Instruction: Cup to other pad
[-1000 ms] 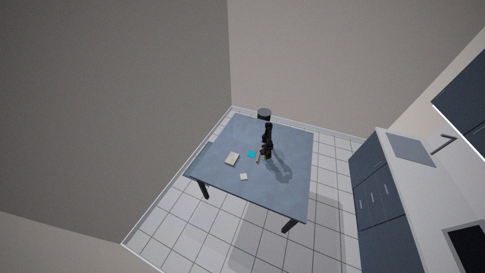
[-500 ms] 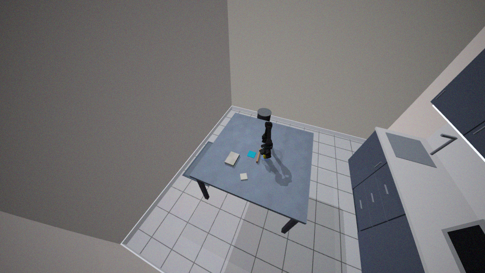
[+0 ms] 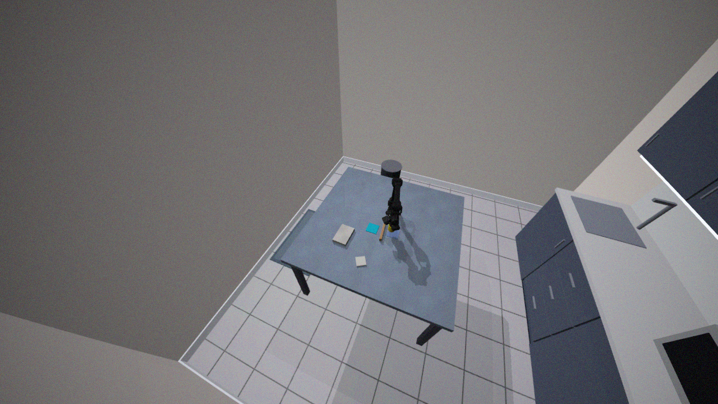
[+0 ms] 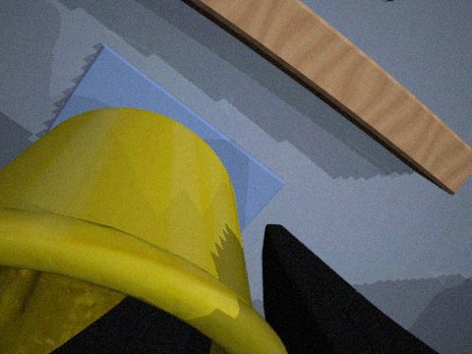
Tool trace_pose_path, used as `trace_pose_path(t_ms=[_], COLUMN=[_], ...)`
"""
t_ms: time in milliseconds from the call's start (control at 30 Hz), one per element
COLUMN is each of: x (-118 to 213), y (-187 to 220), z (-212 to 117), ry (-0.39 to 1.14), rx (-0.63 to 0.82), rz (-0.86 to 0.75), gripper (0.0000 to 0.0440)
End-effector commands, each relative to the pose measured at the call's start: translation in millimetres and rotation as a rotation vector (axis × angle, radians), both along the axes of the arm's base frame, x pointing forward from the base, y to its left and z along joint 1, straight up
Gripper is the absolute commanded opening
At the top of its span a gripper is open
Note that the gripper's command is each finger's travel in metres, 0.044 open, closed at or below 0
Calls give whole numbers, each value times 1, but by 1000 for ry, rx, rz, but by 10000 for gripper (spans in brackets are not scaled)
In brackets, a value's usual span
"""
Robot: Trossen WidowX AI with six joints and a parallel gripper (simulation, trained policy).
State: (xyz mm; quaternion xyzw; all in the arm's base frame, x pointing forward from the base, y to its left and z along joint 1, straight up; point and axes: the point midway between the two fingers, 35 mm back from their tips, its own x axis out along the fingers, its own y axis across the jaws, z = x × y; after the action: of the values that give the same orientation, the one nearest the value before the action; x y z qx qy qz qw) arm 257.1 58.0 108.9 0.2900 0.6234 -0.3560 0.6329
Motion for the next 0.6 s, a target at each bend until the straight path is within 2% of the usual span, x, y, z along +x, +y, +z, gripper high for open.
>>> trace_pose_path(t_ms=[0,567], x=[4,26], y=[-6,-46], z=[15,45], ry=[-36,-168], rx=[16,26], rz=[-48,-193], gripper=[13,0])
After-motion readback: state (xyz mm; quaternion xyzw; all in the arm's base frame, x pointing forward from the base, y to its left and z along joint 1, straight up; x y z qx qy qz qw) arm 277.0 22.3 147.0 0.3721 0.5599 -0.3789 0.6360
